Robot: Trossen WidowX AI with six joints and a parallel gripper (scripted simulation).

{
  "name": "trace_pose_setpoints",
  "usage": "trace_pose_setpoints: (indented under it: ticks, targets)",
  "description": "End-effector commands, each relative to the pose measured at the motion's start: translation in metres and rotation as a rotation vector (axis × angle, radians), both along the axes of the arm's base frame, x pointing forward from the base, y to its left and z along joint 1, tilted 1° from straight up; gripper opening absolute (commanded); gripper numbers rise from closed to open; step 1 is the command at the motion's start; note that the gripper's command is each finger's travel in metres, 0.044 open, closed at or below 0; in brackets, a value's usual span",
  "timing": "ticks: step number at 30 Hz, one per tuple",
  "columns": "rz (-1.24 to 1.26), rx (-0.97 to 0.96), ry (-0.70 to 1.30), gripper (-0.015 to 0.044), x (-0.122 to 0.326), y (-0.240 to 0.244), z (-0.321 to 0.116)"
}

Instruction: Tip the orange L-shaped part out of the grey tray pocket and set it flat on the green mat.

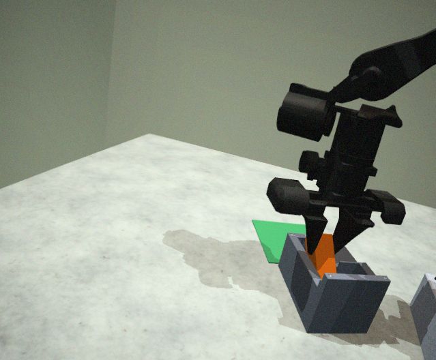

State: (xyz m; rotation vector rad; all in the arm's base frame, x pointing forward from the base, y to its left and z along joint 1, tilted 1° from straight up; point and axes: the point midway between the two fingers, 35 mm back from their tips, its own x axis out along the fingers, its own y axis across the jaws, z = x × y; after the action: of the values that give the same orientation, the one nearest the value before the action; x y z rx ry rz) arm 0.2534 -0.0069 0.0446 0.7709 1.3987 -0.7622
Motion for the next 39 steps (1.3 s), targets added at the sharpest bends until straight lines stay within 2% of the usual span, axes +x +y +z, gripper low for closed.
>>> trace_pose_setpoints:
  ticks: [1, 3, 39]
  targets:
    - [0.0, 0.0, -0.001, 0.003, 0.0, 0.0, 0.0]
    - [0.0, 0.0, -0.001, 0.0, 0.0, 0.0, 0.0]
    - [-0.003, 0.002, 0.001, 0.0, -0.002, 0.001, 0.047]
